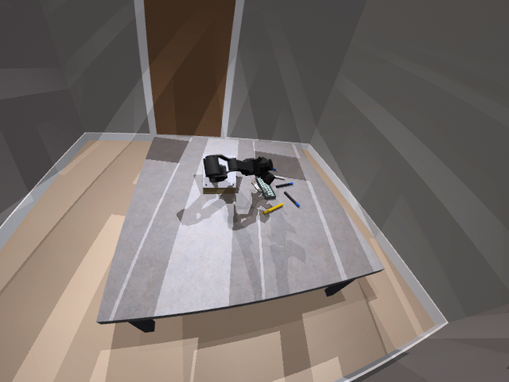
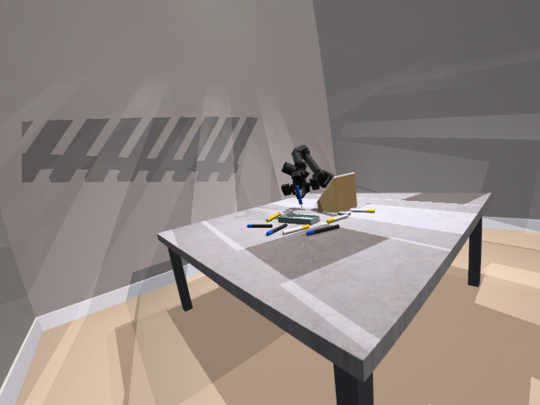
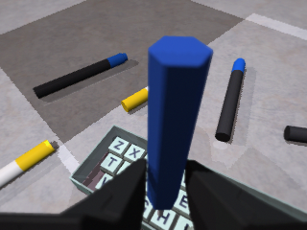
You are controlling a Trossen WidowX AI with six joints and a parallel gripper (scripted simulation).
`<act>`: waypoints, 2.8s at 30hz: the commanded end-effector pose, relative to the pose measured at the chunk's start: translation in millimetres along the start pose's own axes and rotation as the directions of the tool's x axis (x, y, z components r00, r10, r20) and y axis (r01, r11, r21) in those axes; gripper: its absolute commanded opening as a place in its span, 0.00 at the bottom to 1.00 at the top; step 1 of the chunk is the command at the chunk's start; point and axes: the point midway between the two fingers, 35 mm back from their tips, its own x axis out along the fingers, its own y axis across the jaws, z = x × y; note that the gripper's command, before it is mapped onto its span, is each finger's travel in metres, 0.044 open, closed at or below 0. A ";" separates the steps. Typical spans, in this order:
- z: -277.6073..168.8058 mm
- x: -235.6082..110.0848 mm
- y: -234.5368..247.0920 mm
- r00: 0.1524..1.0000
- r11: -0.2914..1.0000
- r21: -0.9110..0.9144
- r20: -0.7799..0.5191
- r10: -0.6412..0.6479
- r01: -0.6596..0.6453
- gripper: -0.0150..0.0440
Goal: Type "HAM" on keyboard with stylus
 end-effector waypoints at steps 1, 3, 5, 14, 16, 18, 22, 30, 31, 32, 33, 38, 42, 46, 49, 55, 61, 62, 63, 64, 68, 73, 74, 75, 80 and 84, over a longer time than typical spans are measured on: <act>9.8 -4.5 5.3 0.996 0.996 -0.081 0.088 -0.016 0.023 0.25; 9.8 -4.5 5.3 0.996 0.996 -0.081 0.088 -0.016 0.023 0.25; 9.8 -4.5 5.3 0.996 0.996 -0.081 0.088 -0.016 0.023 0.25; -4.0 6.1 3.4 0.996 0.996 -0.081 0.087 -0.015 0.022 0.25; -10.8 10.5 2.8 0.996 0.996 -0.082 0.087 -0.015 0.023 0.25; -17.1 14.1 2.3 0.996 0.996 -0.082 0.087 -0.016 0.023 0.25; -19.3 15.3 2.1 0.996 0.996 -0.082 0.087 -0.016 0.024 0.25; -19.2 15.6 2.7 0.996 0.996 -0.082 0.087 -0.016 0.023 0.30; -19.1 15.8 3.2 0.996 0.996 -0.082 0.087 -0.016 0.023 0.34; -19.1 15.8 3.4 0.996 0.996 -0.082 0.087 -0.016 0.023 0.39; -19.1 15.8 3.4 0.996 0.996 -0.082 0.087 -0.016 0.023 0.39; -20.6 16.9 3.2 0.996 0.996 -0.082 0.087 -0.016 0.023 0.39; -23.6 18.9 3.0 0.996 0.996 -0.082 0.087 -0.016 0.023 0.39; -25.5 20.2 2.8 0.996 0.996 -0.082 0.087 -0.016 0.024 0.39; -27.4 21.6 2.6 0.996 0.996 -0.082 0.087 -0.016 0.024 0.39; -29.5 23.0 2.4 0.996 0.996 -0.082 0.087 -0.016 0.024 0.39; -32.4 24.9 2.2 0.996 0.996 -0.083 0.087 -0.016 0.024 0.39; -32.7 25.2 2.1 0.996 0.996 -0.083 0.087 -0.016 0.024 0.39; -33.0 25.4 2.1 0.996 0.996 -0.083 0.086 -0.016 0.024 0.39; -33.4 25.6 2.1 0.996 0.996 -0.083 0.086 -0.016 0.024 0.39; -34.7 26.5 2.0 0.996 0.996 -0.083 0.086 -0.016 0.024 0.39; -36.4 27.7 1.8 0.996 0.996 -0.083 0.086 -0.016 0.024 0.39; -35.9 27.4 1.8 0.996 0.996 -0.083 0.086 -0.016 0.024 0.39; -35.6 27.2 1.9 0.996 0.996 -0.083 0.086 -0.016 0.024 0.39; -35.5 27.1 1.9 0.996 0.996 -0.083 0.086 -0.016 0.024 0.39; -32.5 25.5 2.0 0.996 0.996 -0.083 0.086 -0.016 0.023 0.39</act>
